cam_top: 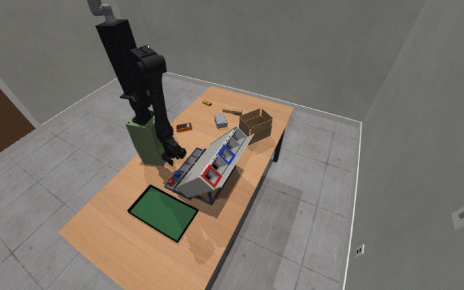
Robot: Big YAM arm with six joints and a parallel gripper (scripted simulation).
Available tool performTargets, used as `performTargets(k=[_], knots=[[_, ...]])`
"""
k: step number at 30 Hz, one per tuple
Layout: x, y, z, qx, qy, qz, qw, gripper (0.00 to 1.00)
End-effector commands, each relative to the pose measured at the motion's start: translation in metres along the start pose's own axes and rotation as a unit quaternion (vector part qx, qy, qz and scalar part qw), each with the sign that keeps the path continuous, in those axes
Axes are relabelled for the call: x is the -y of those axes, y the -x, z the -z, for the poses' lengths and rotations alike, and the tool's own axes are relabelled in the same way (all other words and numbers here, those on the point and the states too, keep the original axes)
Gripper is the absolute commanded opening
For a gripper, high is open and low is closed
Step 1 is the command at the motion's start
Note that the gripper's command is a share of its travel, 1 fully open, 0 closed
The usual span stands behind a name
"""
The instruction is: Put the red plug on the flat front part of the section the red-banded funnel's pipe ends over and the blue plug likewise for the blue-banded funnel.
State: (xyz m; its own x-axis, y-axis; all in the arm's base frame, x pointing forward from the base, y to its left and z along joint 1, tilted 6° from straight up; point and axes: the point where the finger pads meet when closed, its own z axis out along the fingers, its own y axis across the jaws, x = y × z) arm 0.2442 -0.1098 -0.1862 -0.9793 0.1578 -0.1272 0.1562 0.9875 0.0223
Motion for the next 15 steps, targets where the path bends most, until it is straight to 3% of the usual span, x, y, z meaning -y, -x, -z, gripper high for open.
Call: performTargets(k=[1, 15], knots=[[-0.0009, -0.0088, -0.0006, -0.010, 0.005, -0.001, 1.000, 0.59], [-0.0015, -0.0133, -0.0015, -0.010, 0.005, -0.001, 1.000, 0.59]])
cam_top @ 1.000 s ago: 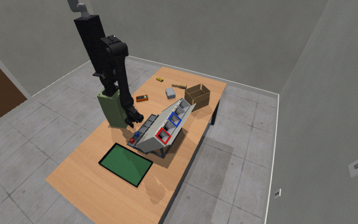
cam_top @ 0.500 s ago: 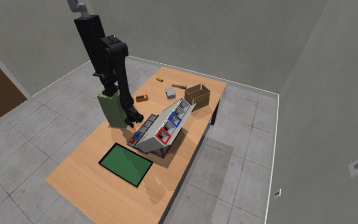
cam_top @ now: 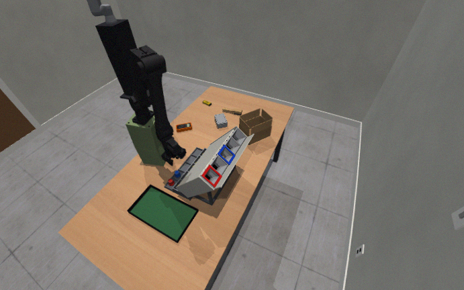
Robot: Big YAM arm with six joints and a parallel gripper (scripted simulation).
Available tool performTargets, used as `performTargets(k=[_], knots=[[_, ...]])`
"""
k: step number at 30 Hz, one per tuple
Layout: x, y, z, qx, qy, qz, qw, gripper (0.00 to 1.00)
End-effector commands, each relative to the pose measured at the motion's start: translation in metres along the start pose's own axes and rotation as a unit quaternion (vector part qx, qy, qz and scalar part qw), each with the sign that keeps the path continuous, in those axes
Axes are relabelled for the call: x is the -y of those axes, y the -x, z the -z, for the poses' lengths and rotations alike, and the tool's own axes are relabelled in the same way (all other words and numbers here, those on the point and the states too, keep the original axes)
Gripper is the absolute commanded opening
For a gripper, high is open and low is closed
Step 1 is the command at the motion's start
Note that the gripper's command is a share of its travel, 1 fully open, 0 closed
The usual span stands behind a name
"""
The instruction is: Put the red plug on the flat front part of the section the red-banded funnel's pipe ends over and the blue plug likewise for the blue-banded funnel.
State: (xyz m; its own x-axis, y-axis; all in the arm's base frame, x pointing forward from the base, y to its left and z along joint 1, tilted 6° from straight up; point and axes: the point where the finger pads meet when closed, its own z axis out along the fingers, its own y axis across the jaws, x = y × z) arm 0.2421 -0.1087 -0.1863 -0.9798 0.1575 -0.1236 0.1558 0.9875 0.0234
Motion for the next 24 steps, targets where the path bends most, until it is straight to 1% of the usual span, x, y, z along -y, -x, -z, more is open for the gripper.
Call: performTargets(k=[1, 22, 24], knots=[[-0.001, -0.011, -0.002, -0.008, 0.004, -0.001, 1.000, 0.59], [0.000, -0.016, -0.004, 0.000, 0.000, 0.001, 1.000, 0.59], [-0.009, -0.005, 0.011, 0.001, 0.000, 0.001, 1.000, 0.59]])
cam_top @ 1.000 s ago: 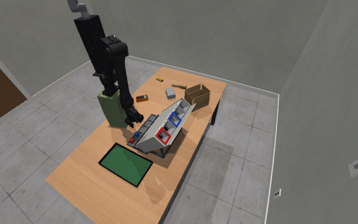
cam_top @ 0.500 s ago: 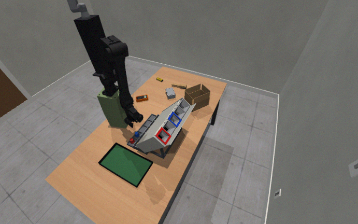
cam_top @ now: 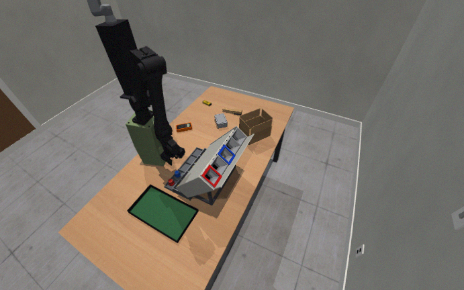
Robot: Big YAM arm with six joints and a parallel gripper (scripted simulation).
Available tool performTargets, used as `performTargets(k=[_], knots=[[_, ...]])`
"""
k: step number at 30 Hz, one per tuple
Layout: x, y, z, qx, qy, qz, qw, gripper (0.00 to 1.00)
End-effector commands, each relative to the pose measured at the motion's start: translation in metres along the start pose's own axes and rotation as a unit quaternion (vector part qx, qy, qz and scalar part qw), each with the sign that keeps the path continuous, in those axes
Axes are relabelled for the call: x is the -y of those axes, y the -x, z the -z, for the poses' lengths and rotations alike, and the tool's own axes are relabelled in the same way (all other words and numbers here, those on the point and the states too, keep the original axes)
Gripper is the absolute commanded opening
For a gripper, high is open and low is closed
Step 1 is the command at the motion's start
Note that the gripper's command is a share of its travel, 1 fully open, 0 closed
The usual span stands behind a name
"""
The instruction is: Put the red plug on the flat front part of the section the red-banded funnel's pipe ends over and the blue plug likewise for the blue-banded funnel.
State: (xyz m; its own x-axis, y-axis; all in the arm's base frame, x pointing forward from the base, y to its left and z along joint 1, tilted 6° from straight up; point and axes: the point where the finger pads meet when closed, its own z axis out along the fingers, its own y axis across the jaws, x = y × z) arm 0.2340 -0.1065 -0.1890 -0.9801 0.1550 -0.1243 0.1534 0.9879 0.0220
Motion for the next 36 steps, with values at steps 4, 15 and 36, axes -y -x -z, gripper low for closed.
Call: performTargets(k=[4, 15, 36], knots=[[-0.027, 0.024, 0.044, 0.002, 0.000, 0.000, 1.000, 0.59], [-0.069, 0.072, 0.114, 0.006, -0.002, 0.002, 1.000, 0.59], [-0.069, 0.070, 0.119, -0.003, 0.002, -0.001, 1.000, 0.59]])
